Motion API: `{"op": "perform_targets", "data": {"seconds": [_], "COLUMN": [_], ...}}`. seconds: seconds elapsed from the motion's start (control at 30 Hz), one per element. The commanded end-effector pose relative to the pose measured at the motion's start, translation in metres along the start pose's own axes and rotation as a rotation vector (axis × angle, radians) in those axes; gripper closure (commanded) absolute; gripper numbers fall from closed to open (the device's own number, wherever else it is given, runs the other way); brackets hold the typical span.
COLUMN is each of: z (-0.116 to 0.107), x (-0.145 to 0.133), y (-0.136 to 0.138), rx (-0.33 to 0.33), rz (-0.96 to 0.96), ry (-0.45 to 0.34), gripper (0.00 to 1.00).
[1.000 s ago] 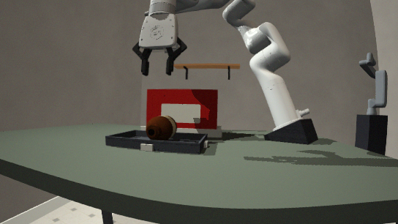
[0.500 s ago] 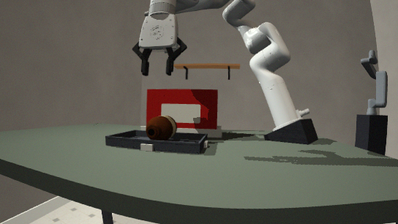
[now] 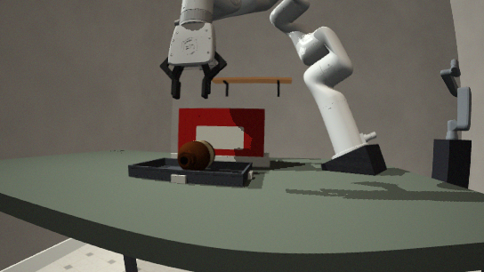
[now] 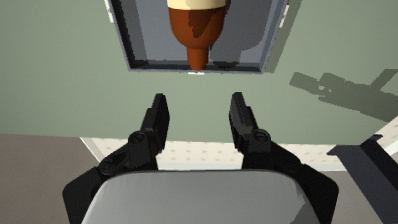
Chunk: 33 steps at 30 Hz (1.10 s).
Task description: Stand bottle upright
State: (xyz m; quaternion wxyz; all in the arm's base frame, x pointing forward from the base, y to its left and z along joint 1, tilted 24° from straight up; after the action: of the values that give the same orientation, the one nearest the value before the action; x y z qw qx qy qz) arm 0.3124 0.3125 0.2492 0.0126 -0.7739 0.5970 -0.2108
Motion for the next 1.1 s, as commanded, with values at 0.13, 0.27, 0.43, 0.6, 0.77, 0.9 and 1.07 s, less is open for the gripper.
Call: {"op": "perform_targets", "data": {"seconds": [0.13,0.27,0.43,0.6,0.77,0.9,1.07], "z": [0.02,0.03,0.044,0.062,0.078,0.083,0.094], "x": [-0.001,-0.001,-0.001,-0.001,-0.002,-0.002,-0.002], "y": [-0.001,-0.001,-0.001,-0.001,-0.001,-0.001,-0.001], "rx": [0.003,0.003,0.003,0.003,0.003,0.003,0.003], "rz": [0.001,0.001,0.001,0.001,0.001,0.001,0.001], "ry": [-0.002,-0.002,-0.002,-0.002,-0.002,-0.002,-0.002], "gripper": [0.35,0.35,0.35,0.35,0.35,0.35,0.35]}}
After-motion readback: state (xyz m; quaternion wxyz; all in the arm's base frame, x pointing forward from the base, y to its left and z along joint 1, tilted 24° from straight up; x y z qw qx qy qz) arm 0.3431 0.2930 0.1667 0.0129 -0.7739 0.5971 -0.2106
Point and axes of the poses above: the point where the finger pads meet when closed, its own z axis out along the fingers, its own y axis across the jaws, x = y × z, the point moved 5 cm from there along -z, back along the fingers, and after that the axes turned 6 degrees about -z, right-handed, at the moved point
